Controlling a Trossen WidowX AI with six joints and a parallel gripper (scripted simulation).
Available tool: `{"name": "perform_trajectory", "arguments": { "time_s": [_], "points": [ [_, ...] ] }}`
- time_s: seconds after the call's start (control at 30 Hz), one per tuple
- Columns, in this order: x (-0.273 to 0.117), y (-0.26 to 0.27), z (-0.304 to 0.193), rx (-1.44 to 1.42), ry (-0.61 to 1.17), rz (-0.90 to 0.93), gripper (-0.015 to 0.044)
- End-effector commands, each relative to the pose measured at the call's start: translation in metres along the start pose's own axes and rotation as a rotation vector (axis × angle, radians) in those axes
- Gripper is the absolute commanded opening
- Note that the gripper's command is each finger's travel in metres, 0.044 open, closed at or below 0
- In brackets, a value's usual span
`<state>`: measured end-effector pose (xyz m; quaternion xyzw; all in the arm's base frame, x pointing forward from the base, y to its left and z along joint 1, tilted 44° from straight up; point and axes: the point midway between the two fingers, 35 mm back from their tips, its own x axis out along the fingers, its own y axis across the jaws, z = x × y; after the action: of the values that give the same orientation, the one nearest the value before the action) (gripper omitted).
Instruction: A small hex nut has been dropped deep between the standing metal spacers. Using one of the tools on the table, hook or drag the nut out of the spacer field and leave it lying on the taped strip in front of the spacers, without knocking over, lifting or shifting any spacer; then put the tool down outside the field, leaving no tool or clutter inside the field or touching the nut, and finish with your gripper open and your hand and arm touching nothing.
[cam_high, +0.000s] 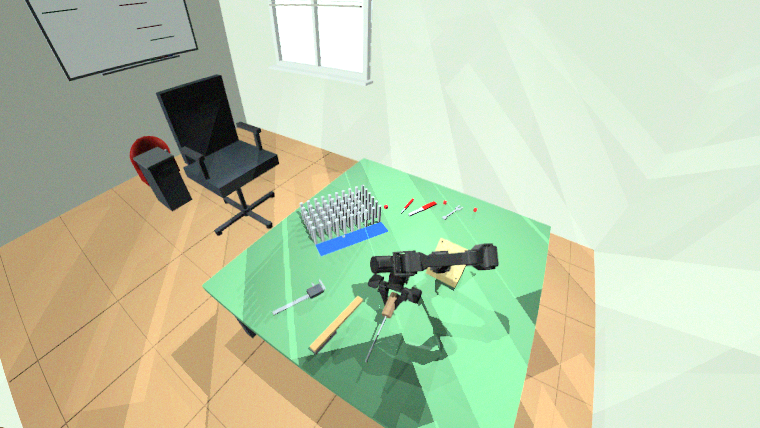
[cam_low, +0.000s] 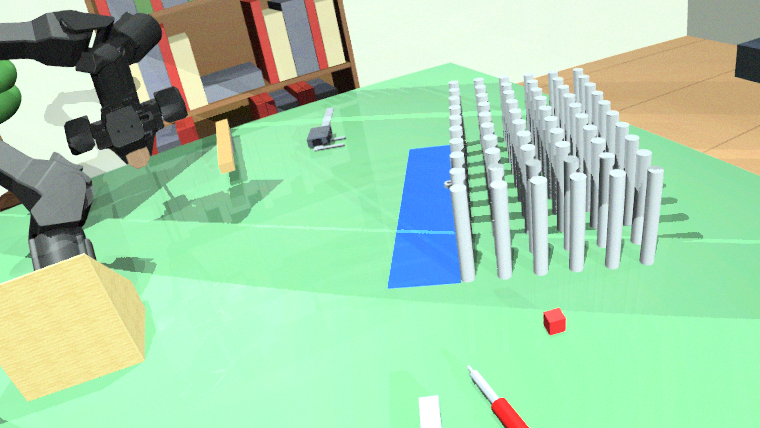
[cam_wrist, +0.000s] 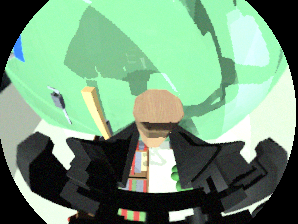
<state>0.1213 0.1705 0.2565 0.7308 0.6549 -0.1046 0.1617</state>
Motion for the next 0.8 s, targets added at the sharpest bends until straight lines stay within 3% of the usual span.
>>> {"name": "perform_trajectory", "arguments": {
  "time_s": [0.0, 0.77],
  "points": [
    [0.002, 0.001, 0.001, 0.001, -0.001, 0.003, 0.0000],
    [0.012, 0.003, 0.005, -0.005, -0.008, 0.007, 0.0000]
  ]
}}
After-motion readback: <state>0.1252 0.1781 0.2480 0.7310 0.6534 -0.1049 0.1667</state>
